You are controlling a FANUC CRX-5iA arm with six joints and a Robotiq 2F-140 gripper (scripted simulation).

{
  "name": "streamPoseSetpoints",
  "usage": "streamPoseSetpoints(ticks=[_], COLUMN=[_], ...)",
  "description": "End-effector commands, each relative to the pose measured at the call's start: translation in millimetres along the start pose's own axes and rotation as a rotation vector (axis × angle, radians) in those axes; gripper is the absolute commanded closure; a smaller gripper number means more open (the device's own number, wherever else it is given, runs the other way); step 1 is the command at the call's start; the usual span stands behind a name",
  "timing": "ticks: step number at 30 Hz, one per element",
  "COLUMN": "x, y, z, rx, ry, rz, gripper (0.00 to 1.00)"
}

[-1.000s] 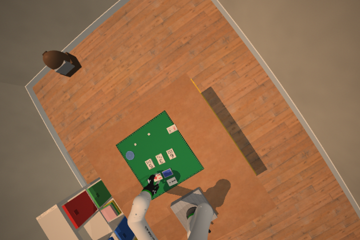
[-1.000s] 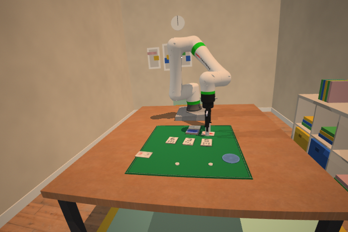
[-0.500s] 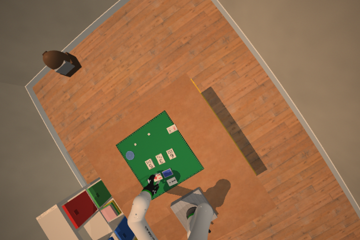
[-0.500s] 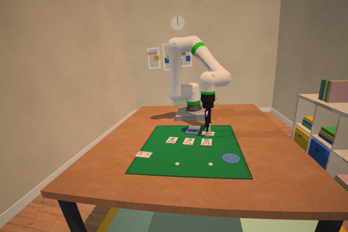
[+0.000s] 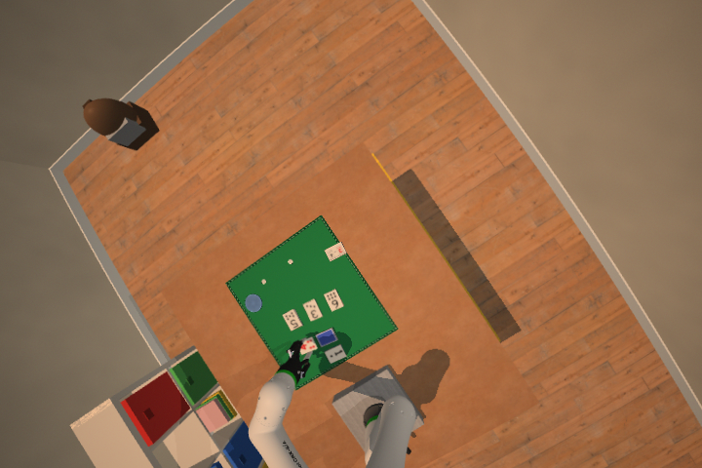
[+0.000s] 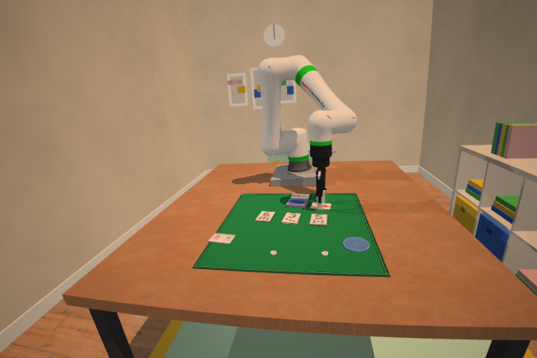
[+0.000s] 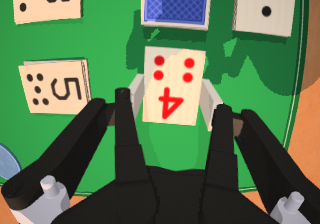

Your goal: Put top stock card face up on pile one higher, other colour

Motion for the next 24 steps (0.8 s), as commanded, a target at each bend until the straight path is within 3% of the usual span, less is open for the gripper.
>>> streamPoseSetpoints(ticks=[1,14,24], x=[0.0,-2.6,-29.0], y=[0.0,0.0,0.0], z=[-0.1,-0.1,-0.1], rx=[0.0,0.0,0.0], ry=[0.0,0.0,0.0], rz=[0.0,0.0,0.0], gripper=[0.59,0.59,0.59])
Point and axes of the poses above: the point where the finger pads meet when closed, its own x axis out along the fingers, its own z axis across the jaws, y = z × x, the point moved 5 cm from there along -x, back along the fingers, and after that the axes turned 2 degrees about -x, right-handed, at the moved point
